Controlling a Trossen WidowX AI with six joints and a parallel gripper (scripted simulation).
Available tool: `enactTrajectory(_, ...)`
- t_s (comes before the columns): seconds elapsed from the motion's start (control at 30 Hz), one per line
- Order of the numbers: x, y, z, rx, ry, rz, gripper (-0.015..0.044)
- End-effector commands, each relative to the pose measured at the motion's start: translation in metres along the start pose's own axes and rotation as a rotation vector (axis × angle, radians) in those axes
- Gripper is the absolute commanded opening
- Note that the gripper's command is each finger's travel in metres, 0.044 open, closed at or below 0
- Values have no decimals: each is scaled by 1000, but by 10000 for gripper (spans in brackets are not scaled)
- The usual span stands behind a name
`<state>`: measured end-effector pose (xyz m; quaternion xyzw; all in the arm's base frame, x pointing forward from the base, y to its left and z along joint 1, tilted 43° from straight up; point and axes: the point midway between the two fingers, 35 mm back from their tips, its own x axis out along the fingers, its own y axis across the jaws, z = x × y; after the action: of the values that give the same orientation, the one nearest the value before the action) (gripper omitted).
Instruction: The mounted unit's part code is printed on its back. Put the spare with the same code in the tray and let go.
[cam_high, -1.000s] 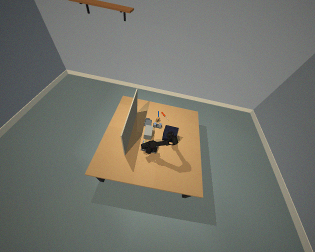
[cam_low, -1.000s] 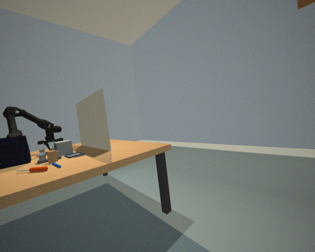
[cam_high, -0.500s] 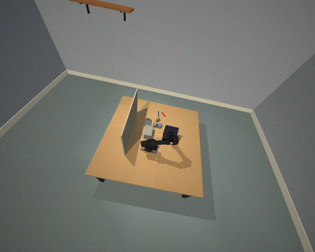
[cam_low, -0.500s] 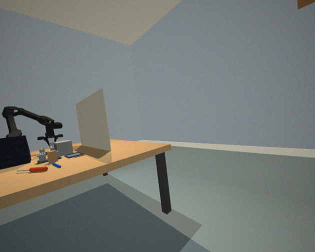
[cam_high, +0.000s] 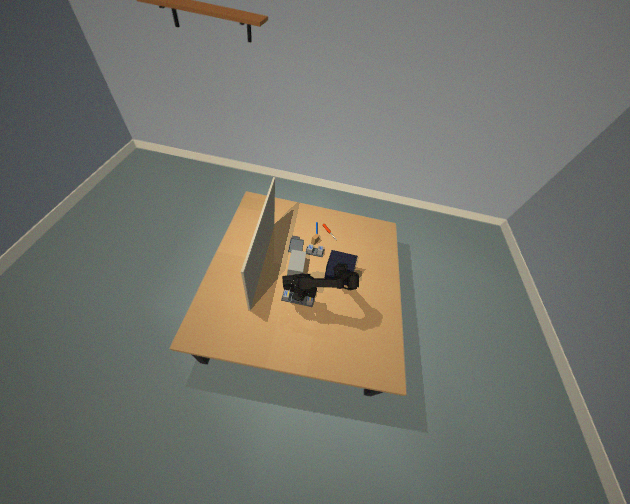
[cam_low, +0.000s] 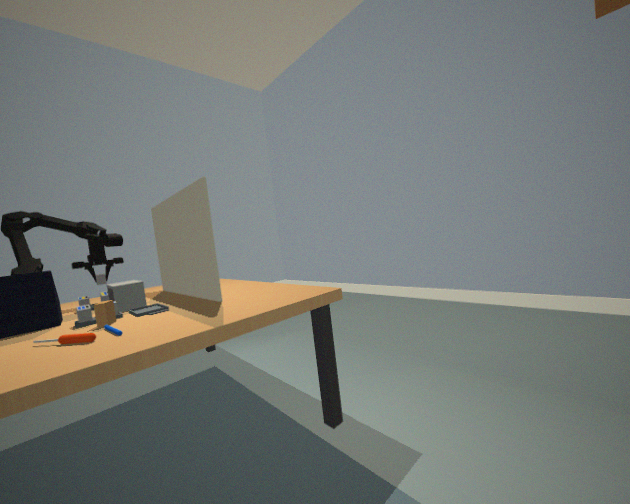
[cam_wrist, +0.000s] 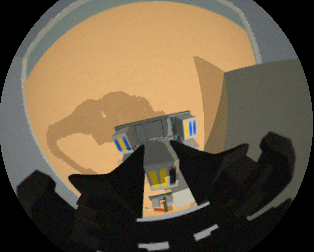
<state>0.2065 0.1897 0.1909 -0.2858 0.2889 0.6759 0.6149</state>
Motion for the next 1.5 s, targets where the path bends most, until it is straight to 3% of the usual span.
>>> enactTrajectory(0.0,-18,-1,2,-4,-7,-7,0)
enactTrajectory(0.27,-60,6,4,-5,-11,-6,0)
enactTrajectory(0.43,-64,-3,-2,8,-5,-16,0)
enactTrajectory(1.47,-74,-123,-155,77,77,-31,0)
